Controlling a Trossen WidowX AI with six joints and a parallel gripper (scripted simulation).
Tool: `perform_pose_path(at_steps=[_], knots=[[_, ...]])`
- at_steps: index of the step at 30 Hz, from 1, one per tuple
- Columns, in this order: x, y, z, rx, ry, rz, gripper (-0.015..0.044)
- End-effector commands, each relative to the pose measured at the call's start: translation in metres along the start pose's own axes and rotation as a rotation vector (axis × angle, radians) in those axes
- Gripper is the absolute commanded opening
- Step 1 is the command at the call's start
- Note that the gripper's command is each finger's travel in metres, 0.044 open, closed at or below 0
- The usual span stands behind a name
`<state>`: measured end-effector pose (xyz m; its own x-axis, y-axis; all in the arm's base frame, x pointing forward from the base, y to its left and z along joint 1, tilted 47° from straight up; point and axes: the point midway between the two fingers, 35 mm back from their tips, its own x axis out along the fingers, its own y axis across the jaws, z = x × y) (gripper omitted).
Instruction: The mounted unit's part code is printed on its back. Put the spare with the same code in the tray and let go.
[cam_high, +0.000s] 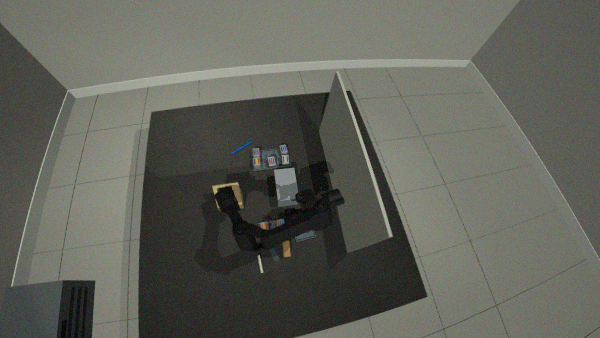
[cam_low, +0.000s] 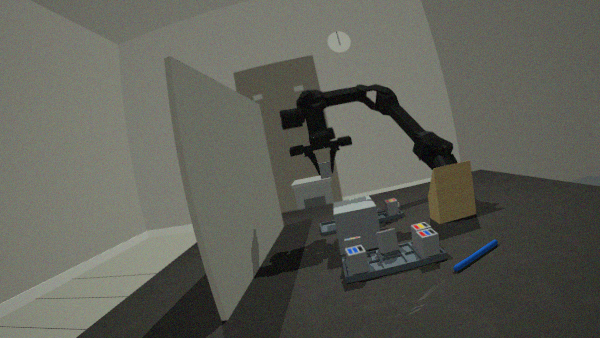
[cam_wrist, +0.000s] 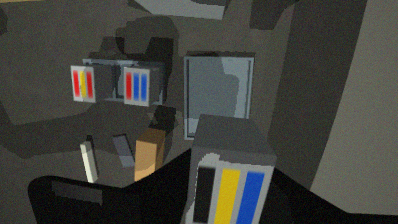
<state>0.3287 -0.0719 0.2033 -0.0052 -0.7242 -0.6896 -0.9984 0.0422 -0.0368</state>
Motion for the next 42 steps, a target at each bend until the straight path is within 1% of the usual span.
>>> perform_pose_path(at_steps=[1, 42], knots=[[0.001, 0.001, 0.0, -0.017, 0.004, 0.0, 0.0], [0.036, -0.006, 0.002, -0.016, -0.004, 0.0, 0.0]])
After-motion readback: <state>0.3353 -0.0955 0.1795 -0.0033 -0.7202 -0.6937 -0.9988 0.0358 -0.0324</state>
